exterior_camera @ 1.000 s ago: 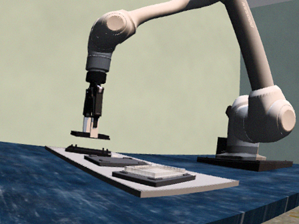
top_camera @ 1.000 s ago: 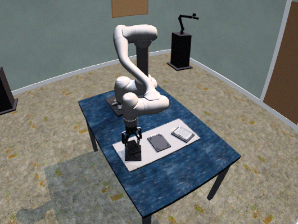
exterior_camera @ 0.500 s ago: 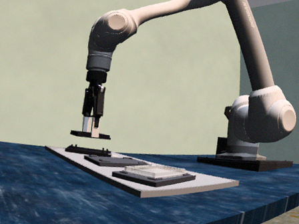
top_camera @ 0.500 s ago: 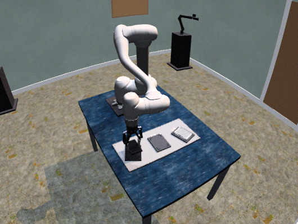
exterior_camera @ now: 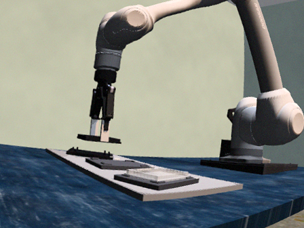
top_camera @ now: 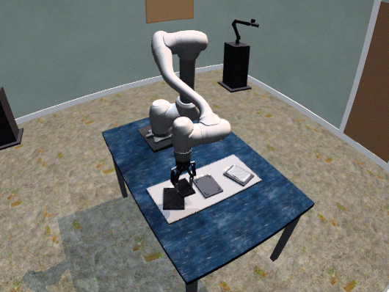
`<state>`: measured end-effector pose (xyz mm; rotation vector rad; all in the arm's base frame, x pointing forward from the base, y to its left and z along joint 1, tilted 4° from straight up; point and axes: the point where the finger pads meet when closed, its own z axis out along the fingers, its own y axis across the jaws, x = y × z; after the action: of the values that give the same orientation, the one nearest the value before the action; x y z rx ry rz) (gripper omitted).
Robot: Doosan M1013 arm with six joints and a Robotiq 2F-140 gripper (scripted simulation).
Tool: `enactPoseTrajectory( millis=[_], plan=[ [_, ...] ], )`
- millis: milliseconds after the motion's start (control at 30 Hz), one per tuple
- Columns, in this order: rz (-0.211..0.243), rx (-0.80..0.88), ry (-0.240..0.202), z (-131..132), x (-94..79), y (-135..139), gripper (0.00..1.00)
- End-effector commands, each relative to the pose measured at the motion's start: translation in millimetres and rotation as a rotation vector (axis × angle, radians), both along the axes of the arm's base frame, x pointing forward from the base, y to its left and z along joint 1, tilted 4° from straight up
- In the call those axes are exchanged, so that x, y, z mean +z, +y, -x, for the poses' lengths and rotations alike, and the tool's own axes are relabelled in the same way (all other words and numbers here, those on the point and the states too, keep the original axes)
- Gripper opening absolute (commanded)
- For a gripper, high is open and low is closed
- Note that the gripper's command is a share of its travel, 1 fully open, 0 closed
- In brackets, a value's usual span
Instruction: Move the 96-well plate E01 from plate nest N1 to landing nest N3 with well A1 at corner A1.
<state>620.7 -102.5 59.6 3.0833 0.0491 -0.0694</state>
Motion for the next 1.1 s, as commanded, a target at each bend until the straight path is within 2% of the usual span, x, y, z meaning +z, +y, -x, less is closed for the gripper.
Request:
enactPoseTrajectory(
  millis=[0, 233, 300, 633, 800, 1067],
  plan=[
    [-0.002, -0.003, -0.003, 1.1, -1.8, 30.9, 0.00],
    [-0.002, -0.003, -0.003, 3.0, -4.5, 81.2, 0.00],
    [-0.002, -0.003, -0.003, 3.0, -4.5, 81.2, 0.00],
    [-0.002, -0.003, -0.003, 5.2, -7.5, 137.1, 0.00],
    [-0.002, -0.003, -0.003, 5.7, -8.3, 152.0, 0.00],
    [-0.002, -0.003, -0.003, 6.0, -8.6, 158.4, 0.00]
  ],
)
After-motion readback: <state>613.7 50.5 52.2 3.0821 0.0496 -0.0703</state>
